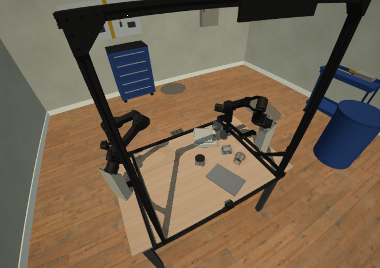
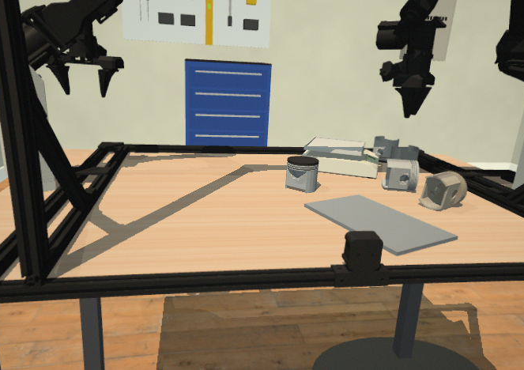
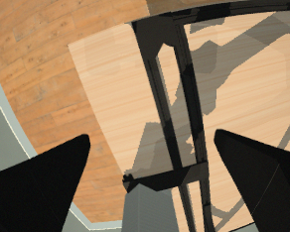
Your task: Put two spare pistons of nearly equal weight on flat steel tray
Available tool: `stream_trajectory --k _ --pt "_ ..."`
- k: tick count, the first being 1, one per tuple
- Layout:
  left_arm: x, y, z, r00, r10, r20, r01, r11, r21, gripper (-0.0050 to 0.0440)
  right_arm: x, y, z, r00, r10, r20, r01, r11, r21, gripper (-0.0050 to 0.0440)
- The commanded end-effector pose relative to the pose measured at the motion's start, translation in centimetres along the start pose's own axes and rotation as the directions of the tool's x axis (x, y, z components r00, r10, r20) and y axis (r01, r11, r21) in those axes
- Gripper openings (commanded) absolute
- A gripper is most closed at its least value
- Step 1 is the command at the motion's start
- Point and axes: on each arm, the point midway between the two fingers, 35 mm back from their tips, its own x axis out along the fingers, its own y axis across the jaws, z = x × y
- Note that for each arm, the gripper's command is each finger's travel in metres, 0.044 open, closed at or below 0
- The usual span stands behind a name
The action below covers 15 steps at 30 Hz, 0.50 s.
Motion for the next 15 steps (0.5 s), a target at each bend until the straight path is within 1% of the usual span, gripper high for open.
stream_trajectory --k 1,3,5,10,15 --pt "0.0 0.0 0.0 1.000 -0.003 0.001 0.003 1.000 0.001 0.0440 -0.3 -1.3 0.4 1.000 0.007 0.013 -0.007 1.000 0.019 0.0378" --pt "0.0 0.0 0.0 1.000 -0.003 0.001 0.003 1.000 0.001 0.0440 -0.3 -2.2 0.9 1.000 0.007 0.013 -0.008 0.997 0.072 0.0378" --pt "0.0 0.0 0.0 1.000 -0.003 0.001 0.003 1.000 0.001 0.0440 -0.3 -2.2 0.9 1.000 0.007 0.013 -0.008 0.997 0.072 0.0378" --pt "0.0 0.0 0.0 1.000 -0.003 0.001 0.003 1.000 0.001 0.0440 -0.4 -4.4 2.1 1.000 0.007 0.013 -0.009 0.979 0.204 0.0378" --pt "0.0 0.0 0.0 1.000 -0.003 0.001 0.003 1.000 0.001 0.0440 -0.4 -6.6 3.3 1.000 0.007 0.013 -0.011 0.943 0.332 0.0378"
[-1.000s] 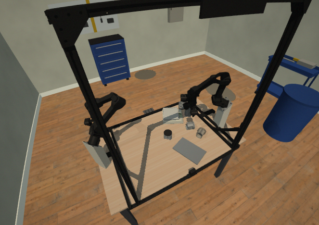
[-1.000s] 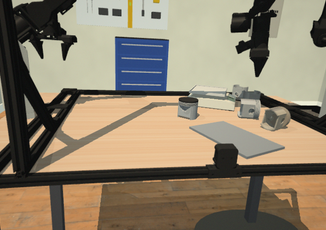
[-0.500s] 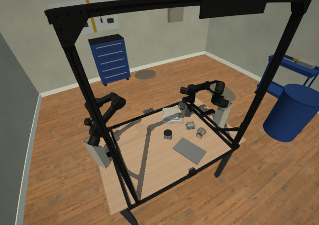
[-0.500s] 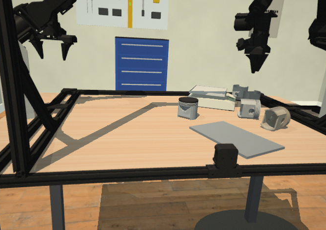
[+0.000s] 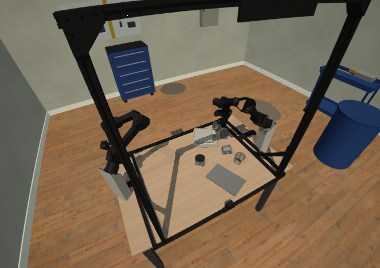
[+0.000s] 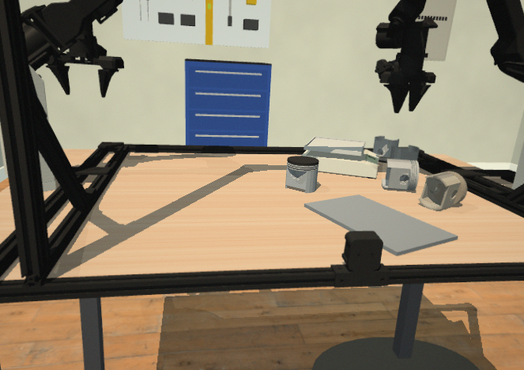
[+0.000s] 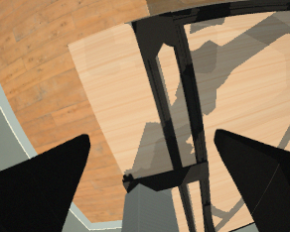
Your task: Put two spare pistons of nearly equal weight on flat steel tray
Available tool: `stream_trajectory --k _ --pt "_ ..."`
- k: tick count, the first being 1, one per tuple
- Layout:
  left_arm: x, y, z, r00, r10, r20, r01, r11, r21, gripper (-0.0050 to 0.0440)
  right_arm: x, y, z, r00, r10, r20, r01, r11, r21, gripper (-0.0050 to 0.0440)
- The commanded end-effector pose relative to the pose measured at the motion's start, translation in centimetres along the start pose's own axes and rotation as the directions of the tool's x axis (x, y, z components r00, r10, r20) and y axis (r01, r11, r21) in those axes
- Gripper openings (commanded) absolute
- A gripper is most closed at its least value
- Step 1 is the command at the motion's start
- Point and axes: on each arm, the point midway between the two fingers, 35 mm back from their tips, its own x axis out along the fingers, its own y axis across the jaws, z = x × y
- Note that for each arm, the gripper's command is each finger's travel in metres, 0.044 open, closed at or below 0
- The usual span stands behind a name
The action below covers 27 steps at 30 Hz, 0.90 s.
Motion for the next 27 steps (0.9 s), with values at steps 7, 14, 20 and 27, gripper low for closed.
stream_trajectory --k 7,14,20,27 --pt "0.0 0.0 0.0 1.000 -0.003 0.001 0.003 1.000 0.001 0.0440 0.0 -2.9 2.8 1.000 0.006 -0.001 -0.006 0.979 0.205 0.0378" --pt "0.0 0.0 0.0 1.000 -0.003 0.001 0.003 1.000 0.001 0.0440 0.0 -5.4 5.2 1.000 0.006 -0.001 -0.006 0.979 0.205 0.0378" --pt "0.0 0.0 0.0 1.000 -0.003 0.001 0.003 1.000 0.001 0.0440 0.0 -7.6 7.3 1.000 0.006 -0.001 -0.006 0.979 0.205 0.0378" --pt "0.0 0.0 0.0 1.000 -0.003 0.001 0.003 1.000 0.001 0.0440 -0.1 -9.4 9.0 1.000 0.006 -0.001 -0.006 0.979 0.205 0.0378"
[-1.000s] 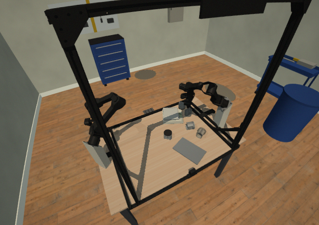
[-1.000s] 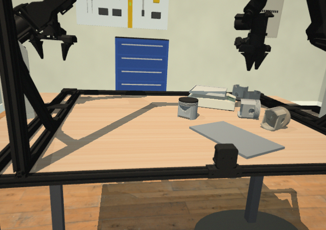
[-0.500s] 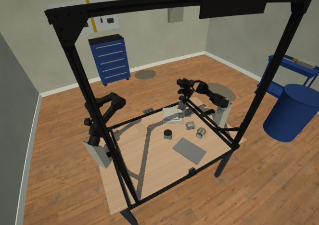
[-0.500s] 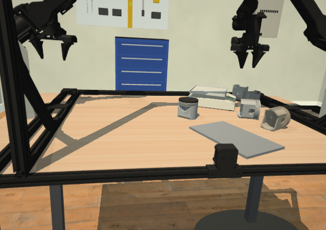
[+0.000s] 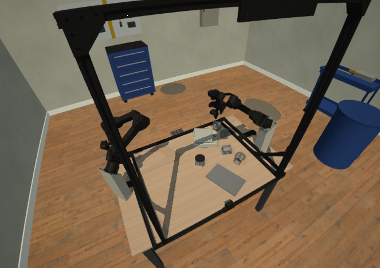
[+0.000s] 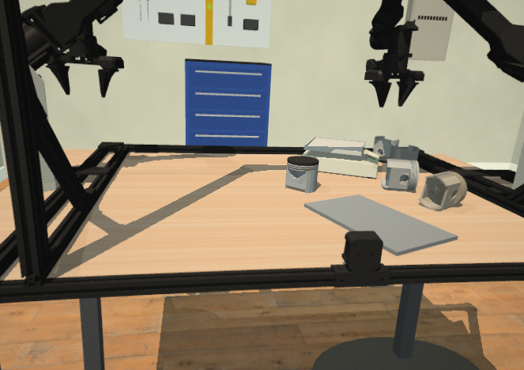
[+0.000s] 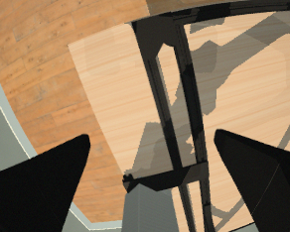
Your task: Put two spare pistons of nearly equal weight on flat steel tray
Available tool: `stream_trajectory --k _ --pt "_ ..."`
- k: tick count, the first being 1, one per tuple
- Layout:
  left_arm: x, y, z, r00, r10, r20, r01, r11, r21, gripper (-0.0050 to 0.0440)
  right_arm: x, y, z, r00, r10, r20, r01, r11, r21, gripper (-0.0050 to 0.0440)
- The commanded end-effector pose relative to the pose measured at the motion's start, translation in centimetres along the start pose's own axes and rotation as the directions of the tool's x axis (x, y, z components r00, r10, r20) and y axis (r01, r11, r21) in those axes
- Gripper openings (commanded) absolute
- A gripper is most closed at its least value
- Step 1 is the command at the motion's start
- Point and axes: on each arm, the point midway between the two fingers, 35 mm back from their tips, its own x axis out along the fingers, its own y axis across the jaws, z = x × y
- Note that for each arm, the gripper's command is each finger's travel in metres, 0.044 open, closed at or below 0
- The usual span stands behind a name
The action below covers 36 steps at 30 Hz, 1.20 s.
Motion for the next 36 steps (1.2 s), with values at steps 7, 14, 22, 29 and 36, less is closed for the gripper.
stream_trajectory --k 7,14,22,29,36 --pt "0.0 0.0 0.0 1.000 -0.003 0.001 0.003 1.000 0.001 0.0440 0.1 -2.8 4.0 1.000 0.006 -0.001 -0.006 1.000 0.000 0.0378" --pt "0.0 0.0 0.0 1.000 -0.003 0.001 0.003 1.000 0.001 0.0440 0.1 -3.4 4.8 0.999 0.003 -0.048 -0.004 1.000 -0.020 0.0378" --pt "0.0 0.0 0.0 1.000 -0.003 0.001 0.003 1.000 0.001 0.0440 0.1 -3.4 4.8 0.970 -0.020 -0.240 -0.005 0.995 -0.103 0.0378" --pt "0.0 0.0 0.0 1.000 -0.003 0.001 0.003 1.000 0.001 0.0440 0.7 -3.5 4.7 0.961 -0.026 -0.277 -0.007 0.993 -0.119 0.0378" --pt "0.0 0.0 0.0 1.000 -0.003 0.001 0.003 1.000 0.001 0.0440 1.5 -3.5 4.7 0.961 -0.026 -0.277 -0.007 0.993 -0.119 0.0378"
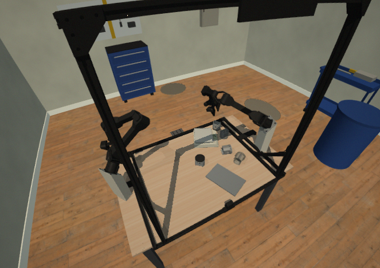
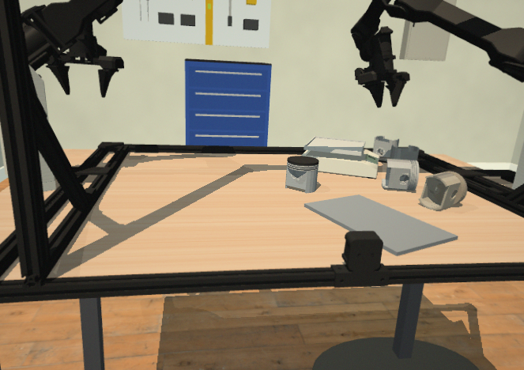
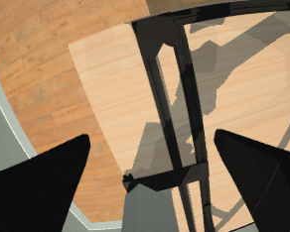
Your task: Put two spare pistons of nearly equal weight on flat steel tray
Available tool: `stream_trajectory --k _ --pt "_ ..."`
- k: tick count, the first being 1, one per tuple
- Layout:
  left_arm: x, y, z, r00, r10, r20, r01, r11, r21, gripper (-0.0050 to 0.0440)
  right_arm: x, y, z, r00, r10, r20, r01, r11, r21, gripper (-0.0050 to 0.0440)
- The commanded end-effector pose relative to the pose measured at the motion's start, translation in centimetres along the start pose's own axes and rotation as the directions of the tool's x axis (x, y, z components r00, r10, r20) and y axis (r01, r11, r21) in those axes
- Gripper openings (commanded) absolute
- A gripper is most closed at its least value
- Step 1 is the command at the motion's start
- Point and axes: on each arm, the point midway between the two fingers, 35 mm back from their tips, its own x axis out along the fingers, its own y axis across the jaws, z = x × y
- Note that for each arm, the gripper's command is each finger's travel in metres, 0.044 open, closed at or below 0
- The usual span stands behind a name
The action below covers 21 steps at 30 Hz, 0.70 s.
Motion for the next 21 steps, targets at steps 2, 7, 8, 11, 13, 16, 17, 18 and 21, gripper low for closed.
stream_trajectory --k 2,7,8,11,13,16,17,18,21 --pt "0.0 0.0 0.0 1.000 -0.003 0.001 0.003 1.000 0.001 0.0440 1.2 -0.3 0.1 1.000 0.001 -0.015 -0.001 1.000 0.007 0.0378" --pt "0.0 0.0 0.0 1.000 -0.003 0.001 0.003 1.000 0.001 0.0440 2.0 -0.3 0.3 1.000 0.001 -0.015 -0.001 1.000 0.007 0.0378" --pt "0.0 0.0 0.0 1.000 -0.003 0.001 0.003 1.000 0.001 0.0440 2.2 -0.3 0.4 1.000 0.001 -0.015 -0.001 1.000 0.007 0.0378" --pt "0.0 0.0 0.0 1.000 -0.003 0.001 0.003 1.000 0.001 0.0440 2.5 -0.3 0.5 1.000 0.001 -0.015 -0.001 1.000 0.007 0.0378" --pt "0.0 0.0 0.0 1.000 -0.003 0.001 0.003 1.000 0.001 0.0440 2.6 -0.3 0.5 1.000 0.001 -0.015 -0.001 1.000 0.007 0.0378" --pt "0.0 0.0 0.0 1.000 -0.003 0.001 0.003 1.000 0.001 0.0440 3.1 -0.3 0.6 1.000 0.001 -0.015 -0.001 1.000 0.007 0.0378" --pt "0.0 0.0 0.0 1.000 -0.003 0.001 0.003 1.000 0.001 0.0440 3.3 -0.3 0.7 1.000 0.001 -0.015 -0.001 1.000 0.007 0.0378" --pt "0.0 0.0 0.0 1.000 -0.003 0.001 0.003 1.000 0.001 0.0440 3.4 -0.3 0.7 1.000 0.001 -0.015 -0.001 1.000 0.007 0.0378" --pt "0.0 0.0 0.0 1.000 -0.003 0.001 0.003 1.000 0.001 0.0440 3.9 -0.3 0.9 1.000 0.001 -0.015 -0.001 1.000 0.007 0.0378"
